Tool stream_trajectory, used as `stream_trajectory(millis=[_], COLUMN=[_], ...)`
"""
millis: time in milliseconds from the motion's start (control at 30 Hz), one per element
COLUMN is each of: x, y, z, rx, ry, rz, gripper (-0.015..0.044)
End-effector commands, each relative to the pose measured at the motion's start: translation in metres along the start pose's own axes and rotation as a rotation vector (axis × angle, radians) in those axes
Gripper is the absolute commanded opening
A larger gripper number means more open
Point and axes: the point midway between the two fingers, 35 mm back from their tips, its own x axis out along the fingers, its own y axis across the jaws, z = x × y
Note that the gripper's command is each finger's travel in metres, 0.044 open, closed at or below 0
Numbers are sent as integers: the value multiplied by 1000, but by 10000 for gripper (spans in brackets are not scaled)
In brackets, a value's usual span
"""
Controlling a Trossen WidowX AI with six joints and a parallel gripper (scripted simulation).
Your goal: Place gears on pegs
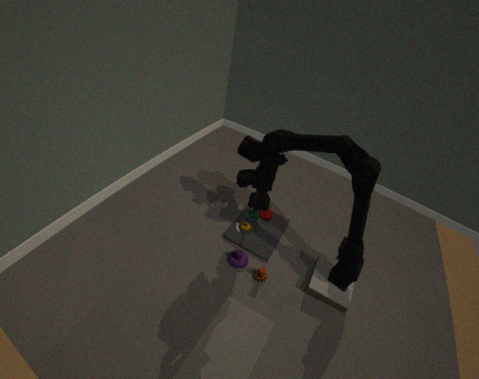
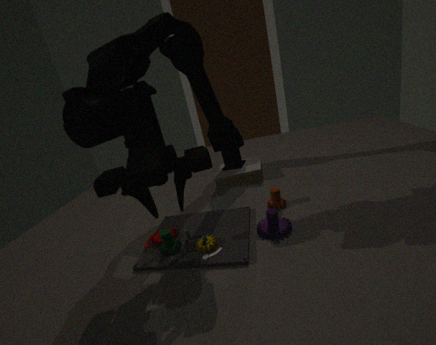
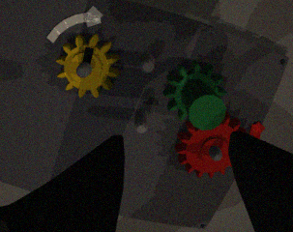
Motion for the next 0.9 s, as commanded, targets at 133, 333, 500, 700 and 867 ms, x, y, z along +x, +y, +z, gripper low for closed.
stream_trajectory(millis=[133,333,500,700,867], x=[-3,0,3,3,11], y=[123,184,217,220,220], z=[-12,-41,-62,-62,-62], rx=[269,458,570,571,571], ry=[3,8,12,13,13], rz=[15,18,18,18,18], gripper=[402,440,440,440,440])
